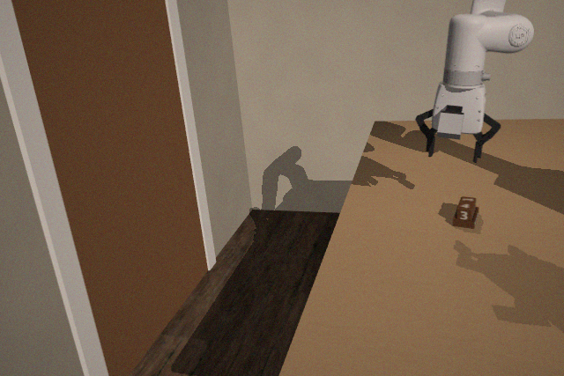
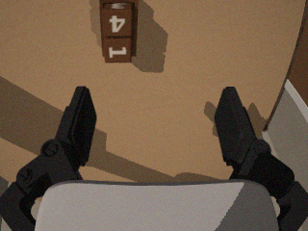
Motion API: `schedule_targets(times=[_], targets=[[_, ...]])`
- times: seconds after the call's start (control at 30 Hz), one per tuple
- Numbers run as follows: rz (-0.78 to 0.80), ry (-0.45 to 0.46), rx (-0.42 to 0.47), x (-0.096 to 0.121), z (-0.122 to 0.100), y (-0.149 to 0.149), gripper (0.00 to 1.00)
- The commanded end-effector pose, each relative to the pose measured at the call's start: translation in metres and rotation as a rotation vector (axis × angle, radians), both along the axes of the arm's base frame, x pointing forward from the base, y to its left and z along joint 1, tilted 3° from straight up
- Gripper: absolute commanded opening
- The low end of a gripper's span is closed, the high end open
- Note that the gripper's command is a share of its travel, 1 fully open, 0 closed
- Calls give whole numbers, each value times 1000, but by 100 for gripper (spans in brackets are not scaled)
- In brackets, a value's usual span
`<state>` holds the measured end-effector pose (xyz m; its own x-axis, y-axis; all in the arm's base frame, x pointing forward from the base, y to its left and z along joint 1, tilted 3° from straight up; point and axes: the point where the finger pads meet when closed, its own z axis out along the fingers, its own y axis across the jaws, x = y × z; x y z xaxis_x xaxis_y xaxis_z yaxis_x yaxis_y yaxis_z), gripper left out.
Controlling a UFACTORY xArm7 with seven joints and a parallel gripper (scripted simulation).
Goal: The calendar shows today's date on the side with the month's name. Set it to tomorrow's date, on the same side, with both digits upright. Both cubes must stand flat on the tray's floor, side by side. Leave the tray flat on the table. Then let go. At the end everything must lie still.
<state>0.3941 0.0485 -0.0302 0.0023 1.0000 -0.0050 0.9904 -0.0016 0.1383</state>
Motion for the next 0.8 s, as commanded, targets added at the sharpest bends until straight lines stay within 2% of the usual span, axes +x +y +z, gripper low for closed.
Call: schedule_targets(times=[0.0,0.77], targets=[[-64,70,2,-25,-9,-5,100],[-77,84,2,-30,-10,-6,100]])
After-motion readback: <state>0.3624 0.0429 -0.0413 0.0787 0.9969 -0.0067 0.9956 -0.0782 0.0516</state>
